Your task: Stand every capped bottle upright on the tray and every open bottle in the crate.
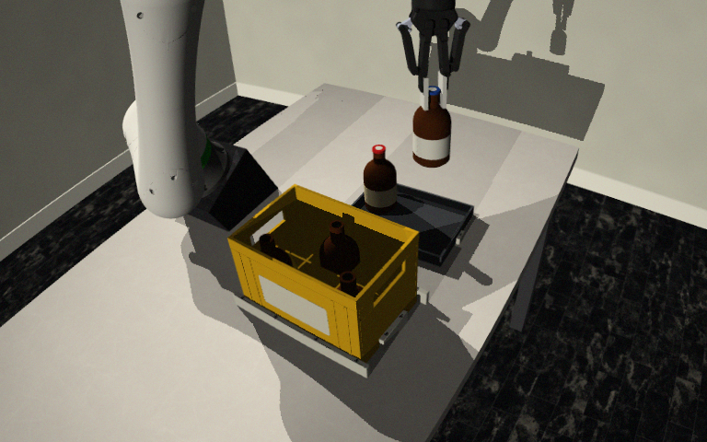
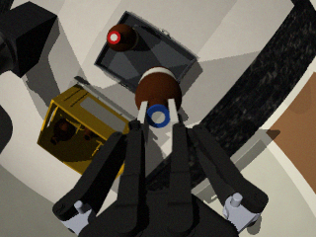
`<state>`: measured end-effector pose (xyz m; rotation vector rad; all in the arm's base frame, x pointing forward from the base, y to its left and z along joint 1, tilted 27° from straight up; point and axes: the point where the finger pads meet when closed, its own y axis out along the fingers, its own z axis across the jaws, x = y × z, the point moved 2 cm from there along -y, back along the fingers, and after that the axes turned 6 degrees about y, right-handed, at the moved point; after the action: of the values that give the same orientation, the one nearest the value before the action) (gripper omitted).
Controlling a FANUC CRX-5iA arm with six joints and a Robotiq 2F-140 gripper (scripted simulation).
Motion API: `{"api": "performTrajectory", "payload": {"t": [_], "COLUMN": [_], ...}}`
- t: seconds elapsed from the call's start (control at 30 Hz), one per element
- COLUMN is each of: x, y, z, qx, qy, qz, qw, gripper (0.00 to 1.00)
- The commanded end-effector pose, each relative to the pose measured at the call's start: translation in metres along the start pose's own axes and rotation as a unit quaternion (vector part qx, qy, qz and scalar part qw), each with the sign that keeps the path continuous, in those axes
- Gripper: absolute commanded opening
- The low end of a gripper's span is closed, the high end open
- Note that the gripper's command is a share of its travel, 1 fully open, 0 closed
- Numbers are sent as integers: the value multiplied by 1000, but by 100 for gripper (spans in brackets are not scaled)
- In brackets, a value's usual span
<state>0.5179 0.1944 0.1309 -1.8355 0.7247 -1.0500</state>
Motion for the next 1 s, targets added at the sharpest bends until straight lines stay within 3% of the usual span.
{"api": "performTrajectory", "payload": {"t": [0.0,0.97], "x": [-1,-1], "y": [0,0], "z": [0,0], "qx": [0,0], "qy": [0,0], "qz": [0,0], "qw": [1000,1000], "gripper": [0,0]}}
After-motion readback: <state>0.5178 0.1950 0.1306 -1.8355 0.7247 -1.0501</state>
